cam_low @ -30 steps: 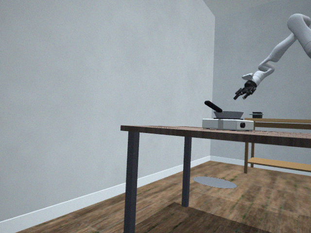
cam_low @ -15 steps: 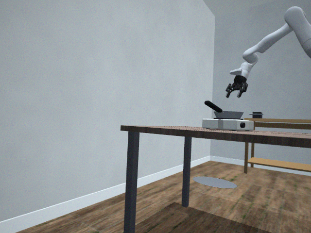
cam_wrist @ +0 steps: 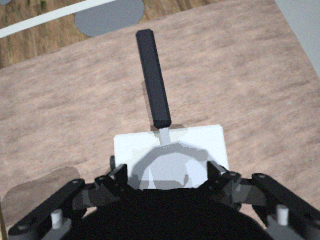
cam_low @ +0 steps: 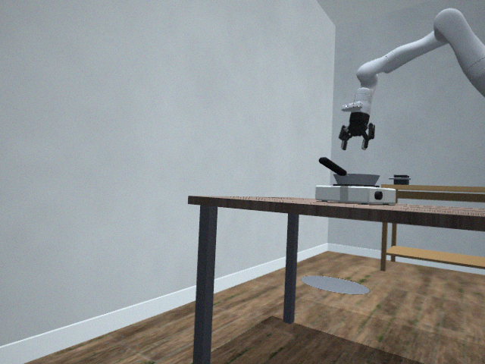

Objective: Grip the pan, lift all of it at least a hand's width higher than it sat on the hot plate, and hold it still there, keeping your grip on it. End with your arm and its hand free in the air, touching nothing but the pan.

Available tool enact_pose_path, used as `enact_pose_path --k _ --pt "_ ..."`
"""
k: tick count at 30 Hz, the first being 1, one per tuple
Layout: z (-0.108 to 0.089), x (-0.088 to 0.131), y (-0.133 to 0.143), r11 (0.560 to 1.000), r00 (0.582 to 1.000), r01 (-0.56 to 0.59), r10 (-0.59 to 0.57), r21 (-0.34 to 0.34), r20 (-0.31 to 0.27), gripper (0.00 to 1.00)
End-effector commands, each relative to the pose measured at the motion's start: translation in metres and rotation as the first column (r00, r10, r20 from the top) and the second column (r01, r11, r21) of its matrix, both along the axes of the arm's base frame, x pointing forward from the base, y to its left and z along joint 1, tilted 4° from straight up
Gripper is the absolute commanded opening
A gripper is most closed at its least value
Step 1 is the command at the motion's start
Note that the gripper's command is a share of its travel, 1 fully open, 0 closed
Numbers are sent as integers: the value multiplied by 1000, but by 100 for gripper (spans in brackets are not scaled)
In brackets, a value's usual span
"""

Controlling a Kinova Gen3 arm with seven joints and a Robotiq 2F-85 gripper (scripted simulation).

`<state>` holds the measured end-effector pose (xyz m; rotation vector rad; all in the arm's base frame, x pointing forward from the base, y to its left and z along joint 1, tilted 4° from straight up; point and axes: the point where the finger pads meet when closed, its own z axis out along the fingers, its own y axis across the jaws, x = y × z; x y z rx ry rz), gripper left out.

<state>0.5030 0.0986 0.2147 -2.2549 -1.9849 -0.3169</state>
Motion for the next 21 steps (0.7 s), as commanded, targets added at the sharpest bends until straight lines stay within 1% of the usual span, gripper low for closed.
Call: enact_pose_path --k 1,3,6,12,17,21 --pt "0 3 32 998 998 -62 62 -21 -7 100" --pt "0 3 32 998 998 -62 62 -21 -7 100" --pt "1 5 46 993 995 -94 93 -71 -20 100" --pt "1 8 66 981 989 -147 141 -129 -55 100" --pt "2 9 73 974 985 -166 157 -154 -68 100" --pt "2 9 75 973 985 -169 160 -158 -70 100"
